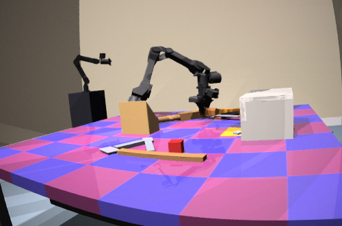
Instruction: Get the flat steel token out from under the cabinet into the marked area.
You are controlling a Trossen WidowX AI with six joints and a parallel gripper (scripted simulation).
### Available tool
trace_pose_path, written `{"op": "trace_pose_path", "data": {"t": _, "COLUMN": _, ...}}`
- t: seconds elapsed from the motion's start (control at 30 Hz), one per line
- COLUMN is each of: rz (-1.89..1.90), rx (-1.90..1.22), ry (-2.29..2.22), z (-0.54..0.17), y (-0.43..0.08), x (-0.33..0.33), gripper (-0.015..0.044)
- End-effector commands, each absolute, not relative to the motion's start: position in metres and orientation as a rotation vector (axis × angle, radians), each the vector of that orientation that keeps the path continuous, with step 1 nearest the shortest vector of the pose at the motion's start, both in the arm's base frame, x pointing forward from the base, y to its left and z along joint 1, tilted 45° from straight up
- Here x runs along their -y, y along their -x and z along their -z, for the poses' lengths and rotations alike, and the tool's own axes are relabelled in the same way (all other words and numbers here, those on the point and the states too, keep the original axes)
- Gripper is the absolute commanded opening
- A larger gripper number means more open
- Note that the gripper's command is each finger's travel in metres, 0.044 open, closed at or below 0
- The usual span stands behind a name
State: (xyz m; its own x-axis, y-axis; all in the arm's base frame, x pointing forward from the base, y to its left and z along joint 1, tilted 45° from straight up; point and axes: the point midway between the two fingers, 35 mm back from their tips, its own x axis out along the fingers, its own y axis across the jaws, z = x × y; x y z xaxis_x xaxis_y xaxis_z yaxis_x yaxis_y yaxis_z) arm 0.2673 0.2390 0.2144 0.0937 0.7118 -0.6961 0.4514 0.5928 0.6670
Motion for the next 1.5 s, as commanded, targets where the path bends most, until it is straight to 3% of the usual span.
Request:
{"op": "trace_pose_path", "data": {"t": 0.0, "rz": -0.277, "rx": -1.519, "ry": -0.986, "z": -0.2165, "y": -0.2678, "x": -0.2374, "gripper": 0.0}}
{"op": "trace_pose_path", "data": {"t": 1.47, "rz": -0.52, "rx": -1.413, "ry": -0.712, "z": -0.2164, "y": -0.2676, "x": -0.2373, "gripper": 0.0}}
